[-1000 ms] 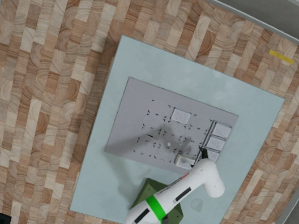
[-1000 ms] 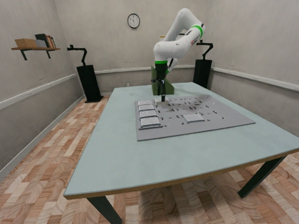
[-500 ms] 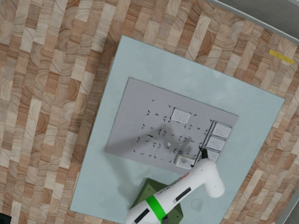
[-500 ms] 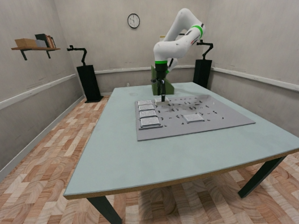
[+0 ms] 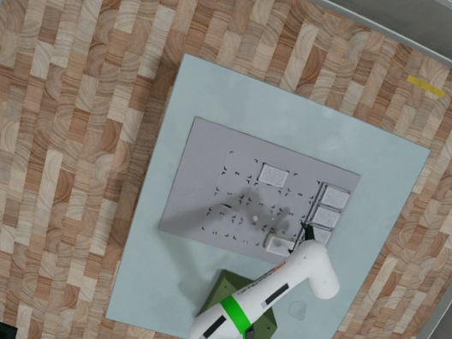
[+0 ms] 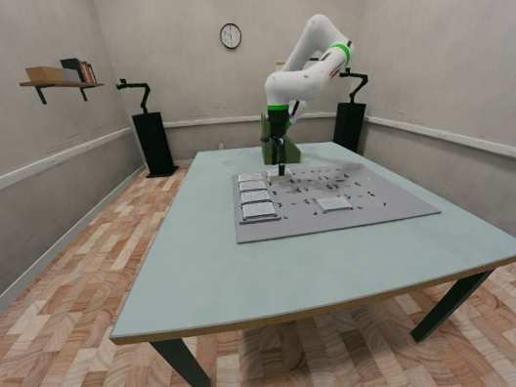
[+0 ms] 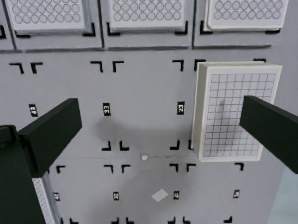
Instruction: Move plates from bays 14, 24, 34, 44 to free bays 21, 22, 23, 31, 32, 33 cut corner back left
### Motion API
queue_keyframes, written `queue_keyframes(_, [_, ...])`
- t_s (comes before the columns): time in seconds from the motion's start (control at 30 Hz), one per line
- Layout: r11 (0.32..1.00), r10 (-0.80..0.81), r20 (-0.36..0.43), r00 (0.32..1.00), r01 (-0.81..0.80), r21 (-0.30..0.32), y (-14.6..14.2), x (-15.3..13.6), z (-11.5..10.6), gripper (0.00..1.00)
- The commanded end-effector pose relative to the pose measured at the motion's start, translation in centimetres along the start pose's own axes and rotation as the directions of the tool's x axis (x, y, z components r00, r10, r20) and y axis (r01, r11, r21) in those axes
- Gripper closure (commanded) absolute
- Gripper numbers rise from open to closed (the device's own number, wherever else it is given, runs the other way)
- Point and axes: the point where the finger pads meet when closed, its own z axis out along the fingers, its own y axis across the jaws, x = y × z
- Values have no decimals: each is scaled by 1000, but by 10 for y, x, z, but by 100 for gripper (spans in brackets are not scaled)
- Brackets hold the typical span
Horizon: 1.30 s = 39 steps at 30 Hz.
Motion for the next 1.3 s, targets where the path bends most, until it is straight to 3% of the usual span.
queue_keyframes(0.0, [1000, 0, -1, 1000, 0, 1, -1, 0, -1, 0])
queue_keyframes(0.27, [1000, 0, -1, 1000, 0, 1, -1, 0, -1, 0])
queue_keyframes(1.27, [1000, 0, -1, 1000, 0, 1, -1, -104, -1, 0])
